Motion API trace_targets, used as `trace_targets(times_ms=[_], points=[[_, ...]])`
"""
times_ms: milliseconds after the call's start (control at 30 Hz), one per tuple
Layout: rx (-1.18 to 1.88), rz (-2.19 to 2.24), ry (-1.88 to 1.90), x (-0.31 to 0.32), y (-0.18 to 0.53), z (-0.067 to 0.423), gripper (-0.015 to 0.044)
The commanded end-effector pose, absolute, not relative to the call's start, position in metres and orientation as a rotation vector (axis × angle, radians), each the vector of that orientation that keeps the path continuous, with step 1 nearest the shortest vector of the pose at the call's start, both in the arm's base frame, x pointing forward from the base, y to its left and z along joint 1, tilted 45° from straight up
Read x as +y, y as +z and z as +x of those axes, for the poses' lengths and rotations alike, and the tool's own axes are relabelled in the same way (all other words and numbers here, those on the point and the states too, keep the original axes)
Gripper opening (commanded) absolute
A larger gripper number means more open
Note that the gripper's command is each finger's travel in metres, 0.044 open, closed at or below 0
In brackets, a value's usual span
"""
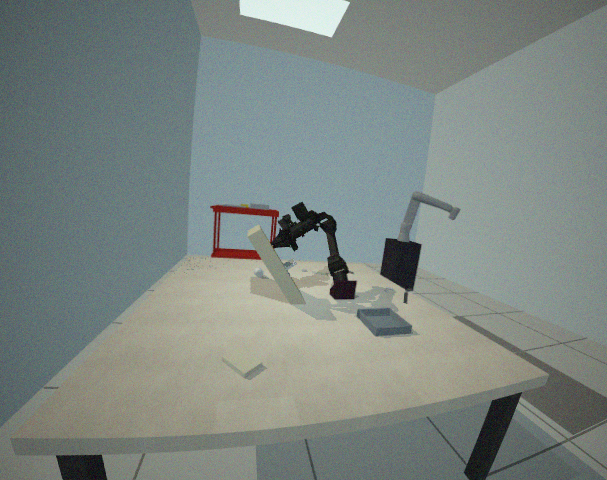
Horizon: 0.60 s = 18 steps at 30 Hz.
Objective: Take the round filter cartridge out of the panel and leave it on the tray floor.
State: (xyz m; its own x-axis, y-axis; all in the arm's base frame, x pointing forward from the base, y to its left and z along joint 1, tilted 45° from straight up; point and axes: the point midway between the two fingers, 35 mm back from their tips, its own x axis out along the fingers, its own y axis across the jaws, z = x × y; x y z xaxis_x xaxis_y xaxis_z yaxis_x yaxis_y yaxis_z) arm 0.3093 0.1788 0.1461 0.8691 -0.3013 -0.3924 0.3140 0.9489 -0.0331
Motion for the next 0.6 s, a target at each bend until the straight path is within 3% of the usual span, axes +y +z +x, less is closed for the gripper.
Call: trace_targets(times_ms=[0, 567], points=[[0.409, 0.027, -0.320, 0.1784, 0.1449, 0.3089, 0.0108], [0.409, 0.027, -0.320, 0.1774, 0.1438, 0.3121, 0.0108]])
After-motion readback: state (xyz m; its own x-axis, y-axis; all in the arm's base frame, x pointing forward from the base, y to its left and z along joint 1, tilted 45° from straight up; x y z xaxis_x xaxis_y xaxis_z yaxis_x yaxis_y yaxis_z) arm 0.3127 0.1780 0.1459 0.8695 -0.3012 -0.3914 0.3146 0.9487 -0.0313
